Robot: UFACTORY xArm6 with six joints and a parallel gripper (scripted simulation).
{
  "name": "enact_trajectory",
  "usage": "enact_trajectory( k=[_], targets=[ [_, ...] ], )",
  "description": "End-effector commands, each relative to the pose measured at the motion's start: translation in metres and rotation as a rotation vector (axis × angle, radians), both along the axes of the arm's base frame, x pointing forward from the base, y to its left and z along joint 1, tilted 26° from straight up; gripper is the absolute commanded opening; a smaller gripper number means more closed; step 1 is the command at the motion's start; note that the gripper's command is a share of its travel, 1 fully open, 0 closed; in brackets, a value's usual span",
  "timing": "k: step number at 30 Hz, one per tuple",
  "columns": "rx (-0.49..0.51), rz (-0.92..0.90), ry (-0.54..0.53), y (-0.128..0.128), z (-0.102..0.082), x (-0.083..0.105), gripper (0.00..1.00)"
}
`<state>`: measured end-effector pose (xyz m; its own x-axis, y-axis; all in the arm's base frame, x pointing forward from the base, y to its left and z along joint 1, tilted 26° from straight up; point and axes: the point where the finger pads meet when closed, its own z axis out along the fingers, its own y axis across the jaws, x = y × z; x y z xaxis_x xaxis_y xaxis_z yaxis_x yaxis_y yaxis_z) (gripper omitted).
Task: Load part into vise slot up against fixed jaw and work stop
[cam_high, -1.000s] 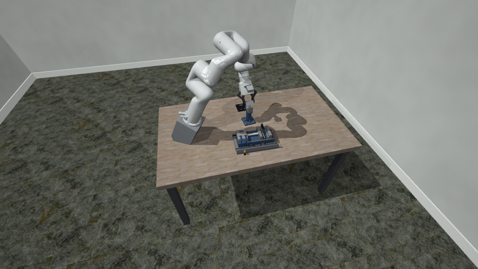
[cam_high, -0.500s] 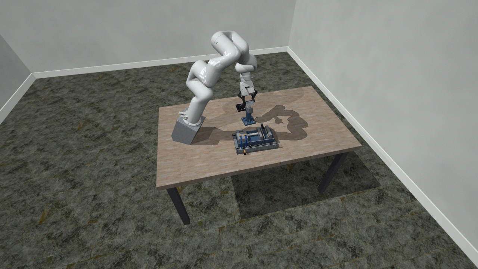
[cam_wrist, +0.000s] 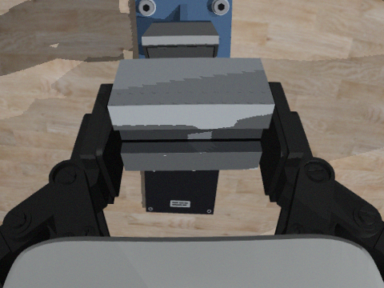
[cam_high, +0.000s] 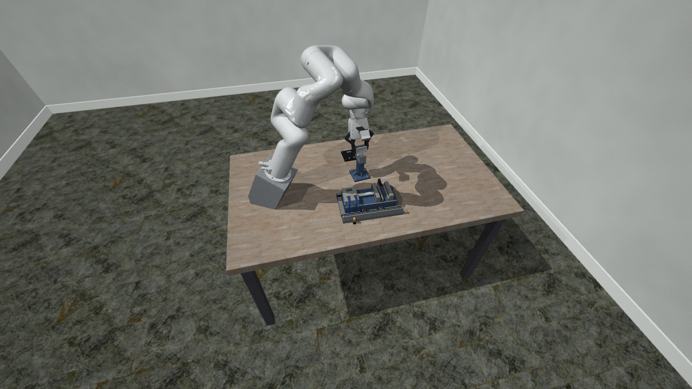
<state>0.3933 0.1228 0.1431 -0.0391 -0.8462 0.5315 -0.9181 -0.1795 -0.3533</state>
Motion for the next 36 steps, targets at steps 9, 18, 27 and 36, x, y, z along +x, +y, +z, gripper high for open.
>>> enact_trajectory(
  k=[9, 18, 27, 36],
  targets=[
    [0.121, 0.046, 0.021, -0.0006, 0.0021, 0.0008, 0.0],
    [0.184, 0.071, 0.034, -0.0013, 0.0023, 0.0007, 0.0],
    [0.245, 0.094, 0.045, -0.002, 0.0026, 0.0008, 0.0],
    [0.273, 0.105, 0.051, -0.0023, 0.0026, 0.0008, 0.0]
  ],
)
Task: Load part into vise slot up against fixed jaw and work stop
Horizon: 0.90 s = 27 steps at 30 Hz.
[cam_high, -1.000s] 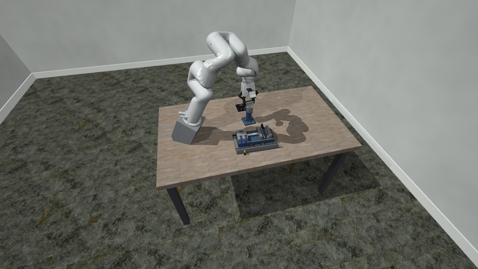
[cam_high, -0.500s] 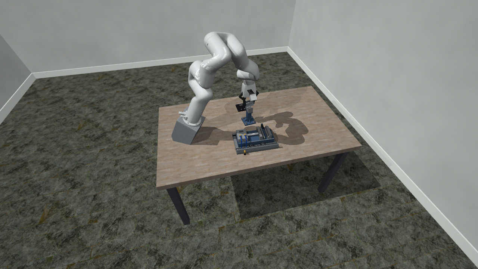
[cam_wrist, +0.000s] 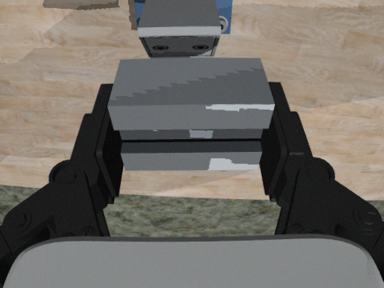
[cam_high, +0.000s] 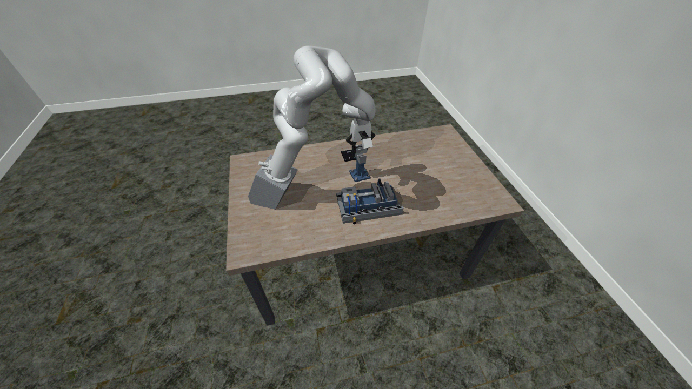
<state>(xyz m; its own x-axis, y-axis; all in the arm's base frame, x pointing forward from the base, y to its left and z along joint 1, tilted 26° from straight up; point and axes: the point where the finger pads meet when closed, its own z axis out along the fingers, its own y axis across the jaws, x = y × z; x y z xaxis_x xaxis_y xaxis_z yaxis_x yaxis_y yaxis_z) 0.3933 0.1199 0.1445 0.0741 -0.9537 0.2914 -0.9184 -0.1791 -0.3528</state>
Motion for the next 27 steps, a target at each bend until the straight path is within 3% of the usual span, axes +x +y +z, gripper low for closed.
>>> enact_trajectory(
  k=[1, 27],
  targets=[
    [0.012, 0.005, 0.0, 0.0006, 0.0013, 0.0008, 0.0],
    [0.035, 0.013, 0.003, 0.0002, 0.0016, 0.0009, 0.0]
  ],
)
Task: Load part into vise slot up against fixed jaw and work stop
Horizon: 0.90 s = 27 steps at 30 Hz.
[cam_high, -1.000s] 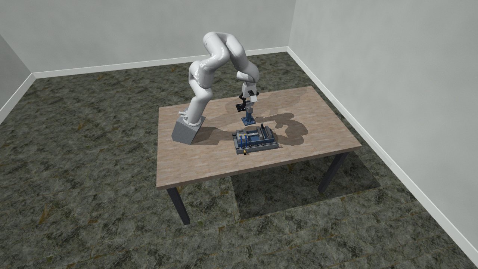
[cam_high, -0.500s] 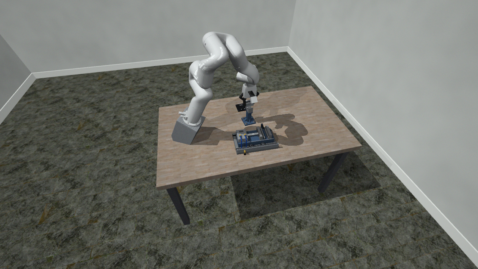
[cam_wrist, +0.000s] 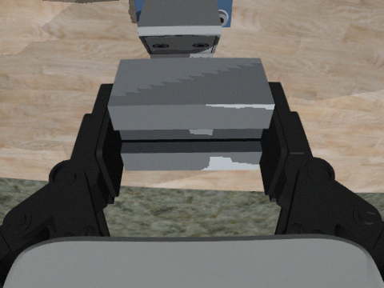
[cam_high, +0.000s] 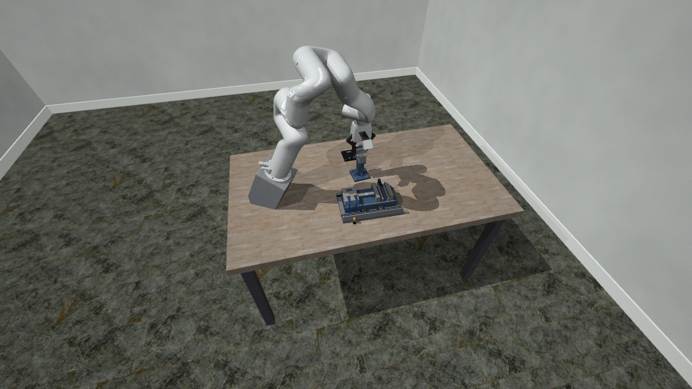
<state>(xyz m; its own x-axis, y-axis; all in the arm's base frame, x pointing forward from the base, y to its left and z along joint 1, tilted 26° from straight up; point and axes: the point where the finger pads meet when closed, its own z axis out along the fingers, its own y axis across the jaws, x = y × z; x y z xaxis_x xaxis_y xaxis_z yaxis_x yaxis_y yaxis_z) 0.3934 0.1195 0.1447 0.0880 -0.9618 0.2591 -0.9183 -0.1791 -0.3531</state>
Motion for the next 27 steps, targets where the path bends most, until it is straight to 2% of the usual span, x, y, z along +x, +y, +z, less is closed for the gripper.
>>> enact_trajectory(
  k=[1, 27],
  targets=[
    [0.002, 0.001, -0.003, 0.0007, 0.0013, 0.0008, 0.0],
    [0.002, 0.001, -0.003, 0.0022, 0.008, -0.002, 0.0]
  ],
)
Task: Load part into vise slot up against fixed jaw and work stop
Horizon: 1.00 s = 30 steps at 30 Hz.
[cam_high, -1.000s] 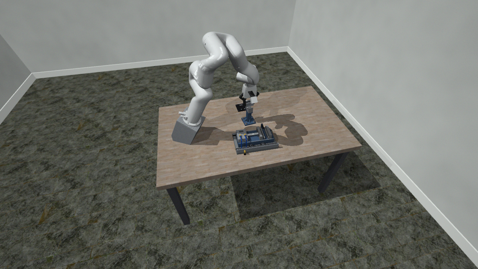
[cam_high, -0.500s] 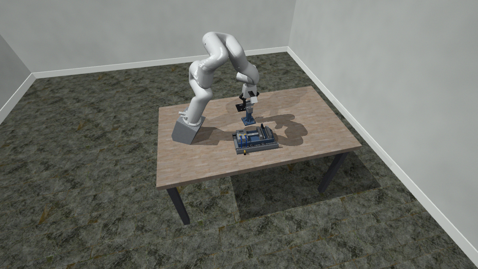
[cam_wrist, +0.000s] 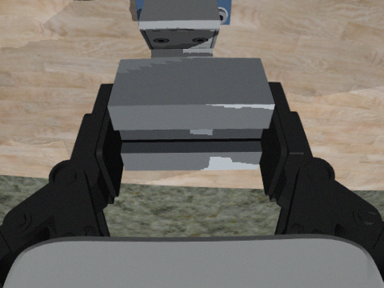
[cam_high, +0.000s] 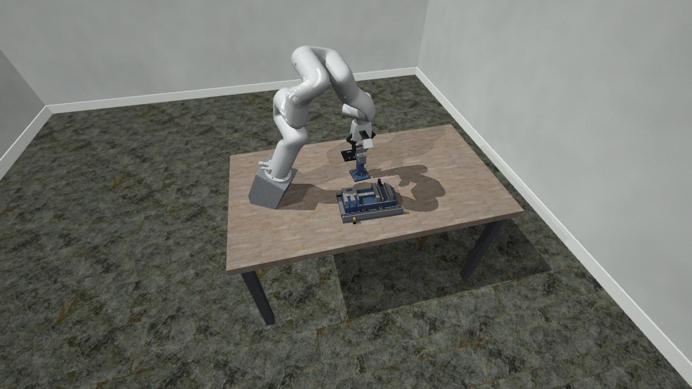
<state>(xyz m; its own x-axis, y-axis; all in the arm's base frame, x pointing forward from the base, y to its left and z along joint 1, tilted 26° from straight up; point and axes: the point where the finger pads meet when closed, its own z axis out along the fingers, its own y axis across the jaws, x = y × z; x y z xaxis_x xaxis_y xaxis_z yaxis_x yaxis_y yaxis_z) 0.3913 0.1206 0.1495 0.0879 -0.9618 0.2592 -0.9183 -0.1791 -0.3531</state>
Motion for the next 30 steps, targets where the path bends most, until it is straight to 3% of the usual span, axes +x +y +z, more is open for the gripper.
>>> enact_trajectory(
  k=[1, 30],
  targets=[
    [0.002, 0.001, -0.003, 0.001, 0.004, 0.0, 0.0],
    [0.002, 0.001, -0.003, 0.008, 0.035, -0.014, 0.0]
  ],
)
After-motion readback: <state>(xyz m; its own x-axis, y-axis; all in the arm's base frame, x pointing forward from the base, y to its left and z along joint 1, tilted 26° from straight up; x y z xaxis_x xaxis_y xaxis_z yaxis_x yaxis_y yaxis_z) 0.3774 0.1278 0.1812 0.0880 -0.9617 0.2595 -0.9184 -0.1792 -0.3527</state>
